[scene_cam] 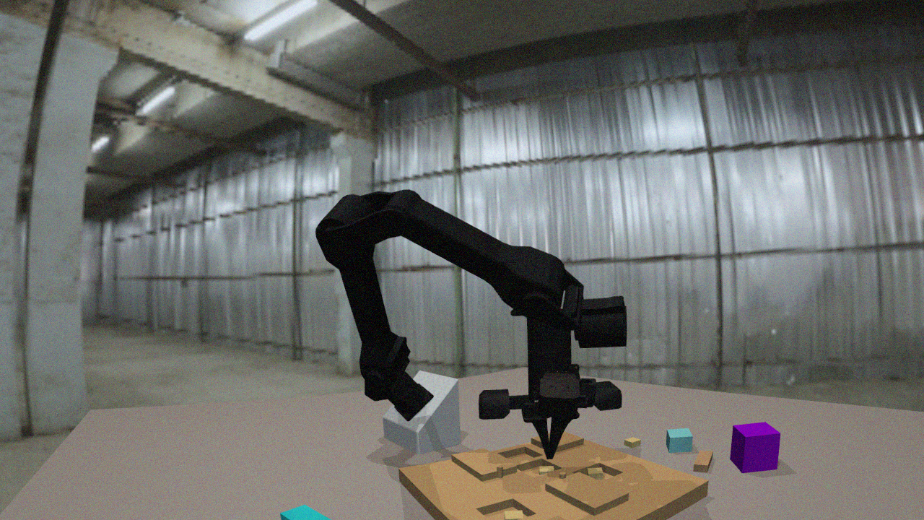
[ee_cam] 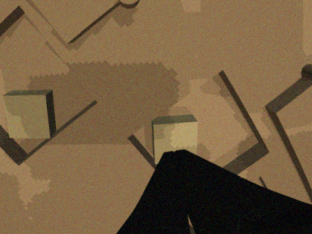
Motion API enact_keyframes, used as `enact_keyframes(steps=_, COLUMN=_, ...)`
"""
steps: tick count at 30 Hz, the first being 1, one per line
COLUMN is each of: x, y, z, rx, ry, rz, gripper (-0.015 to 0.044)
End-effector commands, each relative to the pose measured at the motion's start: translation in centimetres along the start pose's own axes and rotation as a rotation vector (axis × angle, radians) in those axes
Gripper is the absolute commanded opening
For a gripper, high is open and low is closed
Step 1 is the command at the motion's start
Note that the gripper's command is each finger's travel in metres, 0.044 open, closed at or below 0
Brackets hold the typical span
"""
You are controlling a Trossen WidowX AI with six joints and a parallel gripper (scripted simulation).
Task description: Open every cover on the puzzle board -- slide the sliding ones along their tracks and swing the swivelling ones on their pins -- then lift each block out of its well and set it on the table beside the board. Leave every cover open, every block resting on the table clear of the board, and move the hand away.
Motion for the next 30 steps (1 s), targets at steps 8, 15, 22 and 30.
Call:
enact_keyframes(steps=8, x=-0.3, y=0.0, z=0.9, rx=0.0, ry=-0.011, rz=-0.507, gripper=0.0)
enact_keyframes(steps=15, x=-0.3, y=0.0, z=1.4, rx=0.004, ry=-0.011, rz=-1.17, gripper=0.0)
enact_keyframes(steps=22, x=-0.3, y=0.0, z=1.7, rx=0.006, ry=-0.011, rz=-1.497, gripper=0.0)
enact_keyframes(steps=30, x=-0.3, y=0.0, z=1.7, rx=0.006, ry=-0.011, rz=-1.497, gripper=0.0)
Point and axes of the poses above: the point midway between the two fingers, 35 mm back from their tips, its own z axis out along the fingers, its own x axis across the jaws, y = z × x, the point moved 7 cm from there along -z, back along the fingers, and after that the axes turned 10 degrees about z, right-handed, at the moved point
